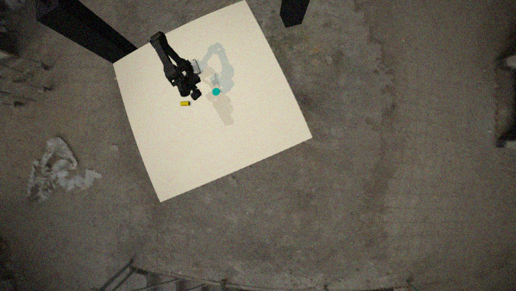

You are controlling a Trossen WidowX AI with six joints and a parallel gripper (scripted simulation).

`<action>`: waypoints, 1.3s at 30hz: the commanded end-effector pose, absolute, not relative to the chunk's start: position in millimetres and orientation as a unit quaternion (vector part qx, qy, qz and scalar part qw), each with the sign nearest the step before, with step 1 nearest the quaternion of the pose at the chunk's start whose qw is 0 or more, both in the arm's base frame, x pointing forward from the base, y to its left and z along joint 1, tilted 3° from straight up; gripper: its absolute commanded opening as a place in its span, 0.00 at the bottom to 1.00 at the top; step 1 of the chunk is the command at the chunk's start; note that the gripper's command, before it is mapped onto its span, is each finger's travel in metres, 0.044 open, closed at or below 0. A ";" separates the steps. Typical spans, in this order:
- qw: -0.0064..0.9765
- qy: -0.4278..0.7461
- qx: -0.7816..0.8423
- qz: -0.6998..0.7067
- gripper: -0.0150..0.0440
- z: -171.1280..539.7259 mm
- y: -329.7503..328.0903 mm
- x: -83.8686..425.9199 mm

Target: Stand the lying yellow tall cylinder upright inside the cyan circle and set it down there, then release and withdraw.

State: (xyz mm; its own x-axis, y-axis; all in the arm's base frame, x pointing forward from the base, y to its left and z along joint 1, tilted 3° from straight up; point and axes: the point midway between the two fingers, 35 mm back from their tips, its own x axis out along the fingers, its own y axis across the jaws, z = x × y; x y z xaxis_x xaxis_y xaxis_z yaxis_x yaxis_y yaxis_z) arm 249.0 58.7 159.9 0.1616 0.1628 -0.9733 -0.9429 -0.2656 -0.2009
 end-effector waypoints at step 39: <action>0.572 0.577 -0.436 0.387 0.56 34.0 -88.3 249.5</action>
